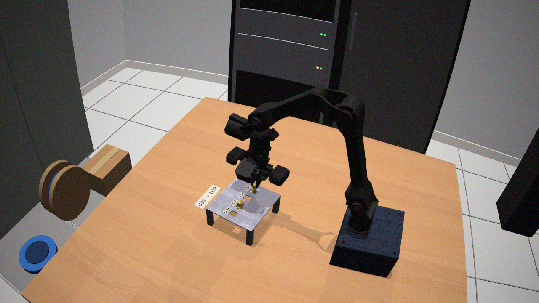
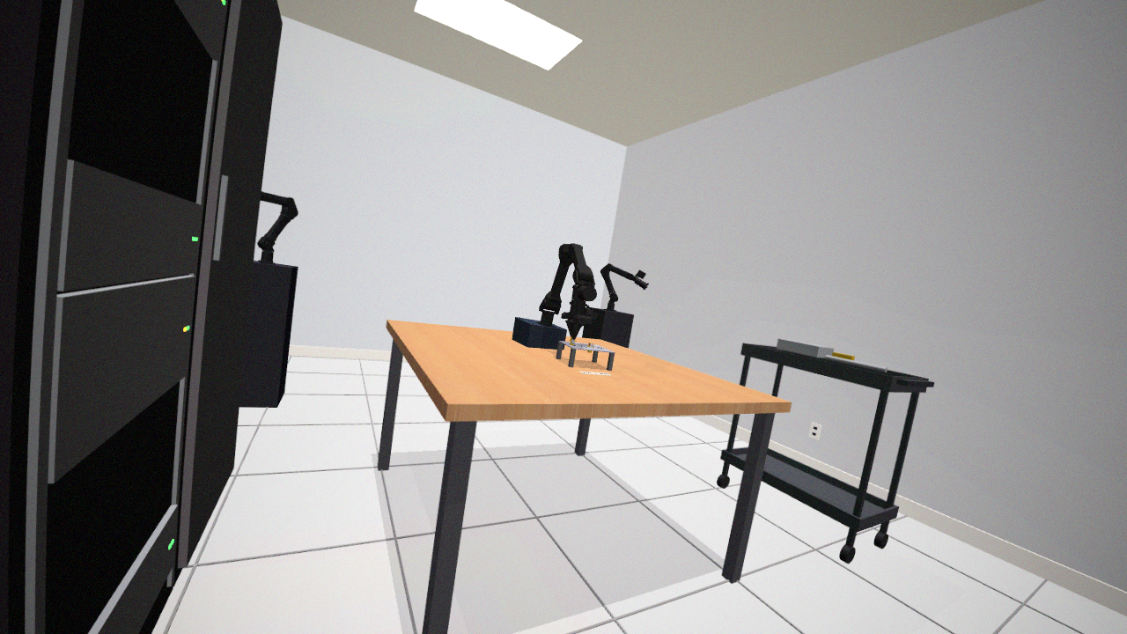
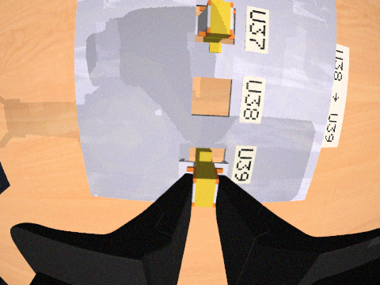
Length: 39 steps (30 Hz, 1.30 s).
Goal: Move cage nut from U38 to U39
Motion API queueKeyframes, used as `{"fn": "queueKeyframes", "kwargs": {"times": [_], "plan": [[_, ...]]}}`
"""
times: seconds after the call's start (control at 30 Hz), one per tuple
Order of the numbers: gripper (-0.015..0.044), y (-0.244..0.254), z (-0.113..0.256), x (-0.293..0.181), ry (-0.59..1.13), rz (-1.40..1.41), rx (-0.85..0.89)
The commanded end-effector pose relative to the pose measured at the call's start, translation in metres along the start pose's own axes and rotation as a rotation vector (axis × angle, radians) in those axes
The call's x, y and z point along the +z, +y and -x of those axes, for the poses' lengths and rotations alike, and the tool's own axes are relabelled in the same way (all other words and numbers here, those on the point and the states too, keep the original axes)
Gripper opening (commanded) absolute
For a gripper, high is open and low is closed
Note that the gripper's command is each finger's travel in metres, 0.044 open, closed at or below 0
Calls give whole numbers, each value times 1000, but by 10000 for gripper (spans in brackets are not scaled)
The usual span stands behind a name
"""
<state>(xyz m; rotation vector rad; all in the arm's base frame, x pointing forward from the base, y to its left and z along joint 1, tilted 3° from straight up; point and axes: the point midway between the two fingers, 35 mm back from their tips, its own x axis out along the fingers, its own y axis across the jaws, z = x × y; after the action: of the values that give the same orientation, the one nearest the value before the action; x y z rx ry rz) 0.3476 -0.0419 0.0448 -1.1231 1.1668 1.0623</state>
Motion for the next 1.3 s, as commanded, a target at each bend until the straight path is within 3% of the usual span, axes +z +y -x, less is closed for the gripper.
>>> {"fn": "queueKeyframes", "kwargs": {"times": [0.0,1.27], "plan": [[33,0,-2,0,-1,0,5],[33,-2,-2,0,0,0,37]]}}
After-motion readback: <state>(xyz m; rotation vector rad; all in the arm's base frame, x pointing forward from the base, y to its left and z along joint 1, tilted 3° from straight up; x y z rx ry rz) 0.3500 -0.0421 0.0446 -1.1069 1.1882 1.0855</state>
